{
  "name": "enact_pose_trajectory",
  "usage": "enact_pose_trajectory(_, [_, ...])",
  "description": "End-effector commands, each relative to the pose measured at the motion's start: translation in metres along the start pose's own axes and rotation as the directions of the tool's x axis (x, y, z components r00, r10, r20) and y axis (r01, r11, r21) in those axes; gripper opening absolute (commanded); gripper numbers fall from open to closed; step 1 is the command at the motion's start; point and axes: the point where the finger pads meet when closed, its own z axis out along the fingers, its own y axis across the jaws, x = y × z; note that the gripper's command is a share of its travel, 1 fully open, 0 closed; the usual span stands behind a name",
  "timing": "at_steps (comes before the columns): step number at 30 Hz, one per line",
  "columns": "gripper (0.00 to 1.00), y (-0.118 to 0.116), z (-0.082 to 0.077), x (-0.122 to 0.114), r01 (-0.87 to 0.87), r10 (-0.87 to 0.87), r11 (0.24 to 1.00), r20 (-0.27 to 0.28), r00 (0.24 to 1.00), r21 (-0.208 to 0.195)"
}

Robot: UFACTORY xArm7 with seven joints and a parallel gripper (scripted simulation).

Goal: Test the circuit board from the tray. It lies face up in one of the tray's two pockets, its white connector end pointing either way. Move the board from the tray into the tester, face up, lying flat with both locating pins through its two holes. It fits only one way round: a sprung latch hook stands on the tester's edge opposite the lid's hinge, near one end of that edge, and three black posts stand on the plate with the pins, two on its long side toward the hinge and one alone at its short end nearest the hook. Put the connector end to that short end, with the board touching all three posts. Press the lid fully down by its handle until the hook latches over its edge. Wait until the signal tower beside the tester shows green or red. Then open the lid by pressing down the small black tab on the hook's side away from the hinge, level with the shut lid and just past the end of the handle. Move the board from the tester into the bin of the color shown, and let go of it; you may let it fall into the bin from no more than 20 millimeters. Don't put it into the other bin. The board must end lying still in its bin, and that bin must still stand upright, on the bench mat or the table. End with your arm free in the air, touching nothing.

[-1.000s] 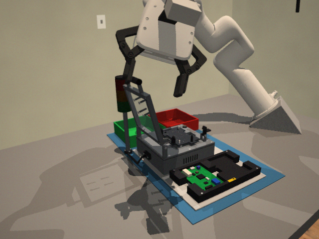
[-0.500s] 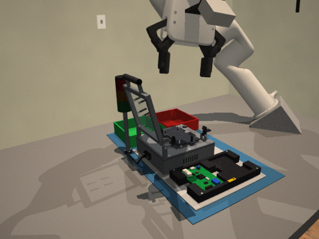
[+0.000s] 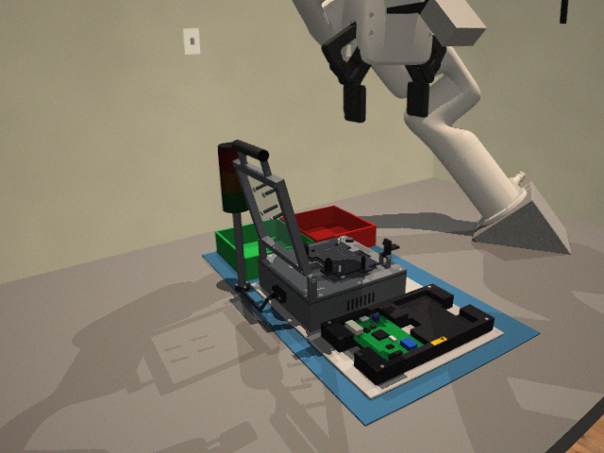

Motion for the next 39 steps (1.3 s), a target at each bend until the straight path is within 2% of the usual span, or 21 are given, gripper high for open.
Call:
enact_pose_trajectory(1, [1.0, -0.008, -0.004, -0.003, 0.013, -0.013, 1.0, 0.009, 1.0, 0.015])
enact_pose_trajectory(28, [1.0, -0.008, -0.002, -0.003, 0.013, -0.013, 1.0, 0.009, 1.0, 0.015])
enact_pose_trajectory(34, [1.0, -0.008, 0.011, -0.003, 0.013, -0.013, 1.0, 0.009, 1.0, 0.015])
enact_pose_trajectory(39, [1.0, -0.008, 0.033, -0.004, 0.013, -0.013, 1.0, 0.009, 1.0, 0.015])
